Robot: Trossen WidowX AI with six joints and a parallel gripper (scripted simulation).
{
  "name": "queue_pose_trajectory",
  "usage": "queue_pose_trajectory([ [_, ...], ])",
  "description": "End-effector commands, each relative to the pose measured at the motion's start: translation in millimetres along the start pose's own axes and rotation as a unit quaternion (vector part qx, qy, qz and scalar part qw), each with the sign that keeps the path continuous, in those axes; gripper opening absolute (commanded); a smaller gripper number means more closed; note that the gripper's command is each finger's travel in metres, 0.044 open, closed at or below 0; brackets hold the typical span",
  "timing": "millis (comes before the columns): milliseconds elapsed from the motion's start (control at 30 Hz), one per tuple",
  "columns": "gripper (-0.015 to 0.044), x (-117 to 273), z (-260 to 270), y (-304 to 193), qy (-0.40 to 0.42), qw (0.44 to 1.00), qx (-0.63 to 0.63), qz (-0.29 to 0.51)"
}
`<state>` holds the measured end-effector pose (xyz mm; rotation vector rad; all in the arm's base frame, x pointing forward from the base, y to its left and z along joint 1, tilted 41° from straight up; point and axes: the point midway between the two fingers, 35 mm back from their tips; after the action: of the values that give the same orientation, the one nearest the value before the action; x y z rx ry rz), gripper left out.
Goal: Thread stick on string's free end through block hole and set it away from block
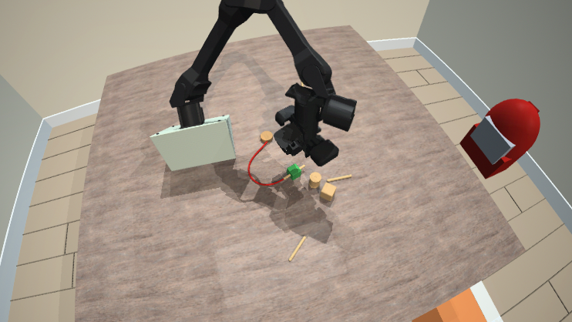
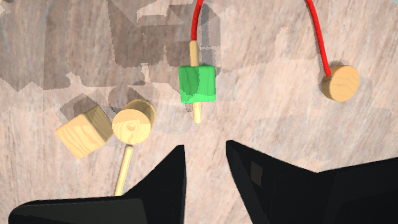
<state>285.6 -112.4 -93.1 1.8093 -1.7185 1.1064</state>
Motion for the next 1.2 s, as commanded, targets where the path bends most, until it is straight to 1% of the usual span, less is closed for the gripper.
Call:
queue_pose_trajectory([
  [0,0.0123,-8,0,1,-0.004,1.000,-0.004,-0.001],
  [1167,0.0123,-66,-1,0,-0.005,1.000,-0.004,0.000],
])
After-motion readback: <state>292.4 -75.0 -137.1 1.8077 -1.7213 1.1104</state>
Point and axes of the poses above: the point midway between the two fingers, 35 mm back from their tips, its own x axis back along the fingers, its own z axis across the jaws, y = z × x, and after that the axes turned 4 degrees about -x, right-handed
